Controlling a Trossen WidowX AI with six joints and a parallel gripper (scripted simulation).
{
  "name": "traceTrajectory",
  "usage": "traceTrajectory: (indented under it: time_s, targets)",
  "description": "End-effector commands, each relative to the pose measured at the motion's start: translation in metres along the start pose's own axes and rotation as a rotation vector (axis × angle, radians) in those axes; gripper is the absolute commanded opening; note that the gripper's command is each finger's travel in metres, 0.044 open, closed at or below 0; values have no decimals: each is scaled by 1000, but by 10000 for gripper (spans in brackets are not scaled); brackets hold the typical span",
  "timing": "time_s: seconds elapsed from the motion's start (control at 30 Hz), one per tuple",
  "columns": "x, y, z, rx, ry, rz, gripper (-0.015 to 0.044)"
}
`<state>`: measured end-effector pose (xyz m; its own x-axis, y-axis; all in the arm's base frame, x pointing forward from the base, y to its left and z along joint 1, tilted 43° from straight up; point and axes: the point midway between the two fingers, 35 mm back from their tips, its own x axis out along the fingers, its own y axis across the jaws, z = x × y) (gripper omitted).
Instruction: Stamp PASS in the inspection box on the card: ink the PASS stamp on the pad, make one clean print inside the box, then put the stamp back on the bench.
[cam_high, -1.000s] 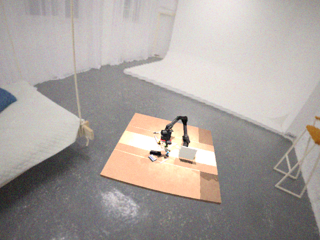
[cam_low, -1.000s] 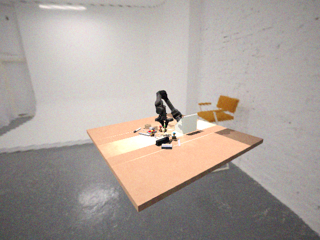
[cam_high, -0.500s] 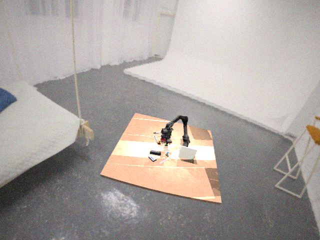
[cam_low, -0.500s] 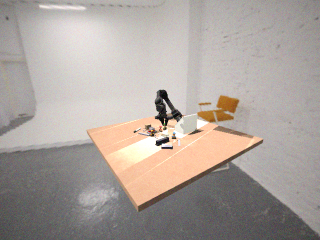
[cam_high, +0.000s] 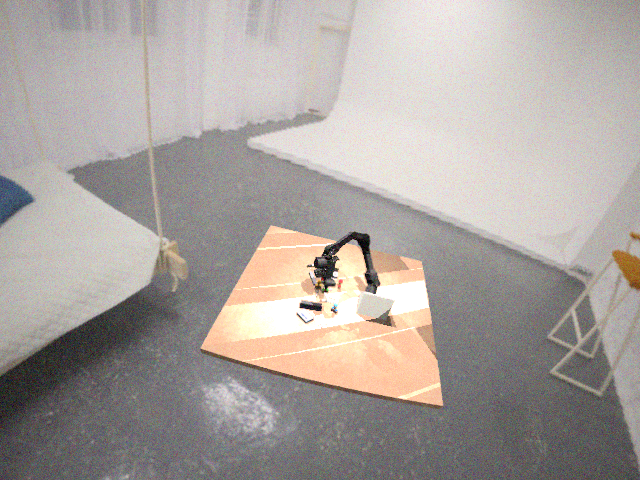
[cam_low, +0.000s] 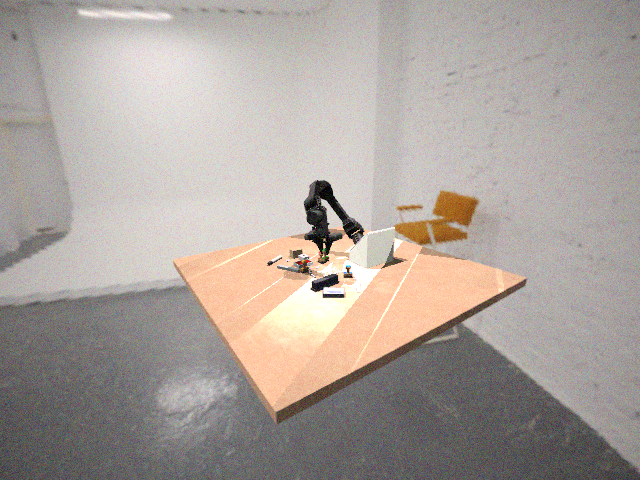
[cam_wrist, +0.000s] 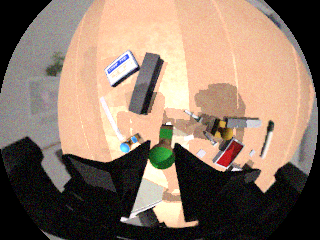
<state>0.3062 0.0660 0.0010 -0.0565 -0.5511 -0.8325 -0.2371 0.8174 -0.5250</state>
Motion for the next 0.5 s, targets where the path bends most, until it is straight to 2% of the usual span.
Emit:
traceTrajectory:
  time_s: [0.0,0.47]
  targets:
    - [0,4,14,0,-1,1,0]
    - [8,18,62,4,-4,1,0]
